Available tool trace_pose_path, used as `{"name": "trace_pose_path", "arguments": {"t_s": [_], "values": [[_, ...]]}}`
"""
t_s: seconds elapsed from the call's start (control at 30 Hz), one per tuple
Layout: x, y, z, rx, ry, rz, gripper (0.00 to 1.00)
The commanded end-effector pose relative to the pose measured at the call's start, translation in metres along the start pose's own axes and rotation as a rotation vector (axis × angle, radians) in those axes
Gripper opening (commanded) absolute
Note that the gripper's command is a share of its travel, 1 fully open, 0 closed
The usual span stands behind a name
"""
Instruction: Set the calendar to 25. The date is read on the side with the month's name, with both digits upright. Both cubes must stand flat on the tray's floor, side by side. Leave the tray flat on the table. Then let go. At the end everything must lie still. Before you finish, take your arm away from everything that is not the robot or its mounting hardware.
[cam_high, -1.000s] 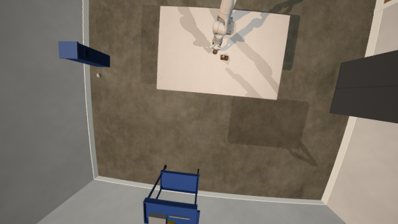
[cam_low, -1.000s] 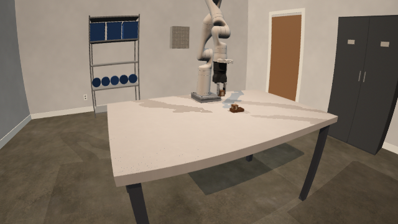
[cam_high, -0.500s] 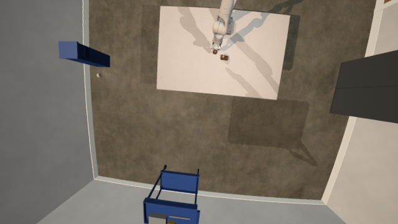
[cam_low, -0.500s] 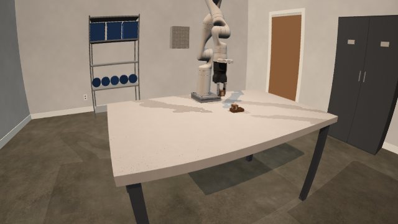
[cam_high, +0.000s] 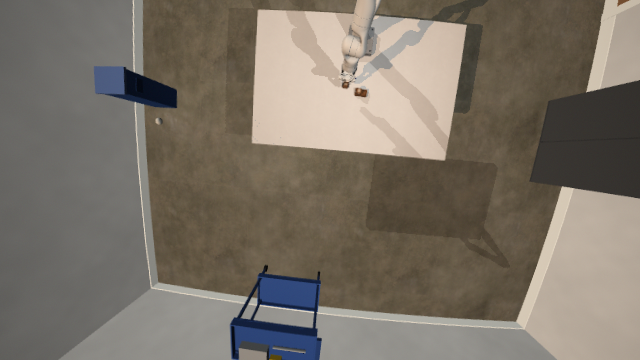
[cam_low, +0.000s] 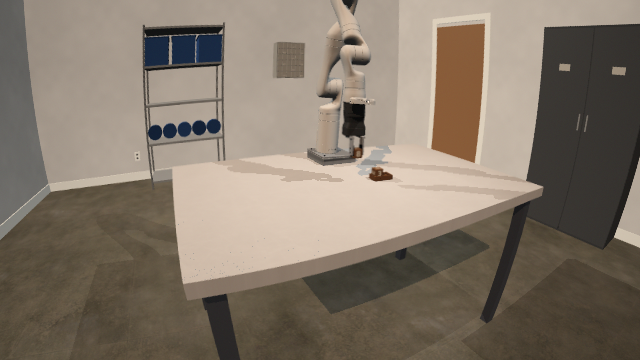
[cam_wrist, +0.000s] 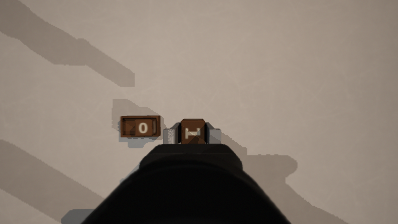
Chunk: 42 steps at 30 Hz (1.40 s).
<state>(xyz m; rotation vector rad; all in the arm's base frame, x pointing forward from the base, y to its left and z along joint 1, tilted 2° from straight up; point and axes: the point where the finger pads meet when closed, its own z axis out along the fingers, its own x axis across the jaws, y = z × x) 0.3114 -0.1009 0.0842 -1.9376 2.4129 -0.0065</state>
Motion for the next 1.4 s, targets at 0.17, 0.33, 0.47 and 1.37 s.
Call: {"name": "trace_pose_path", "arguments": {"t_s": [0.17, 0.33, 0.47, 1.37], "values": [[0.0, 0.004, 0.025, -0.015, -0.001, 0.001, 0.6], [-0.001, 0.005, 0.047, -0.015, -0.001, 0.001, 0.6], [-0.001, 0.005, 0.064, -0.015, -0.001, 0.001, 0.6], [-0.002, 0.005, 0.084, -0.015, -0.001, 0.001, 0.6]]}}
